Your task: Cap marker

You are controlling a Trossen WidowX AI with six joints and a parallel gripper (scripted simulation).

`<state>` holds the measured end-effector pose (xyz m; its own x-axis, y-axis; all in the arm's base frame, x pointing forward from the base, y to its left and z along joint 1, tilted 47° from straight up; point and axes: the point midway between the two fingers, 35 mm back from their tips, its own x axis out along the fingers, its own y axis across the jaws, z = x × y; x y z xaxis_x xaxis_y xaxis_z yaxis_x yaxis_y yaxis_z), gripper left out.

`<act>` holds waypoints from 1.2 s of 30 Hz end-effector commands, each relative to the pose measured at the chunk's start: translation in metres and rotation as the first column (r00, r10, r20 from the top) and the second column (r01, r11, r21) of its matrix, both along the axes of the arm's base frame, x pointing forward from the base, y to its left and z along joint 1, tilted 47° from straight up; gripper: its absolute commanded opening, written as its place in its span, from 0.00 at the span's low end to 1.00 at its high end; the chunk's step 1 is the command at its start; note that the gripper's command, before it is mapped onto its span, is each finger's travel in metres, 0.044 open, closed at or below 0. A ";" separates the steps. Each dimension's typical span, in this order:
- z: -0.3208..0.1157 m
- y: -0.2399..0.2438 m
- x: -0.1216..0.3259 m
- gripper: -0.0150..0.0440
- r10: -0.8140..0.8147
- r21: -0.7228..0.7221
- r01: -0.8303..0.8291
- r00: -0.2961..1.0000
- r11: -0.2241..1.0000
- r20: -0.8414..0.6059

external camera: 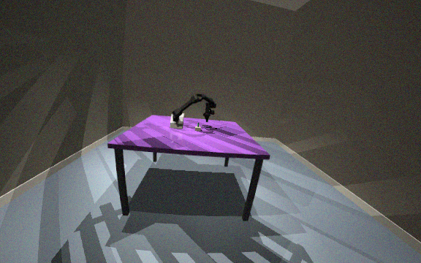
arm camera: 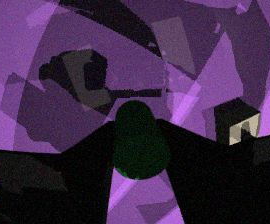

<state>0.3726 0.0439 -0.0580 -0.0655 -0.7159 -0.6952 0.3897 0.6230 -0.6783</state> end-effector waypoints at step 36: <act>0.088 -0.037 -0.066 0.25 -0.002 -0.003 0.002 1.000 1.000 -0.016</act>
